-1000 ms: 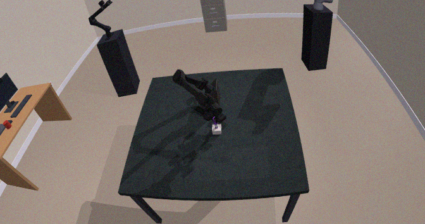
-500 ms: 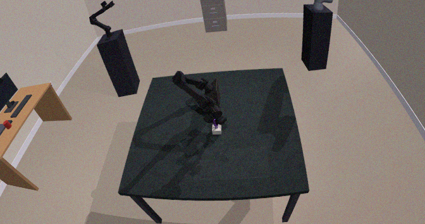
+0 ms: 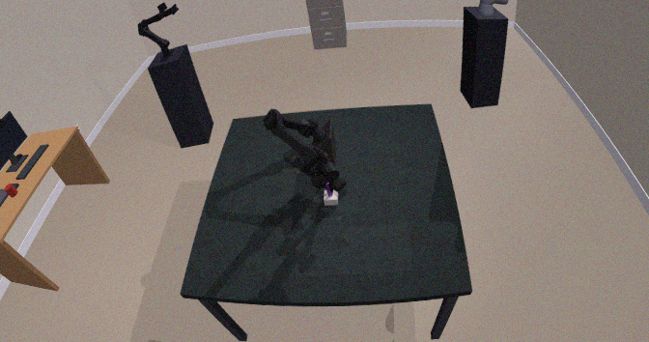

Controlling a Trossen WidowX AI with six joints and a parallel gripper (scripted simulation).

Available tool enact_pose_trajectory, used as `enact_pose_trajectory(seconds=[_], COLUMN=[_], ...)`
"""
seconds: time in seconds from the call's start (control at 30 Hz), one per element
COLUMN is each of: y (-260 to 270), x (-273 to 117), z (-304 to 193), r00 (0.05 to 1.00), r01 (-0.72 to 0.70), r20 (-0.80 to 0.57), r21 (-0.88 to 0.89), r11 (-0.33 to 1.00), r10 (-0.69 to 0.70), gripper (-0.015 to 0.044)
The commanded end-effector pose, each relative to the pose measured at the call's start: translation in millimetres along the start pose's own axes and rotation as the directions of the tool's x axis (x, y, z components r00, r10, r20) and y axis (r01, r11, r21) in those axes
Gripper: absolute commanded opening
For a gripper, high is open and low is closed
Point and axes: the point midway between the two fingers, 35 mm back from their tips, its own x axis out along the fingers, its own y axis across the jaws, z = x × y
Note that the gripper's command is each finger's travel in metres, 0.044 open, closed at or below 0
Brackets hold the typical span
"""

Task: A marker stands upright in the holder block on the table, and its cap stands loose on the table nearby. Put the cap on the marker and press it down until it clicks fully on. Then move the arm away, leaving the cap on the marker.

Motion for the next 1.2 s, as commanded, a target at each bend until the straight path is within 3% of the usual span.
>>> enact_pose_trajectory(seconds=[0.0,0.43,0.97,1.07,1.17], y=[0,0,0,0,3], x=[1,1,0,-3,-46], z=[0,0,0,0,1], r00=[1.0,1.0,1.0,1.0,1.0], r01=[0.003,0.003,0.001,0.001,-0.003], r20=[0.004,0.004,0.002,0.001,-0.001], r21=[-0.007,-0.007,0.0,0.0,-0.001], r11=[1.0,1.0,1.0,1.0,1.0], r10=[-0.003,-0.003,-0.001,-0.001,0.003], gripper=[0.0,0.0,0.042,0.044,0.044])
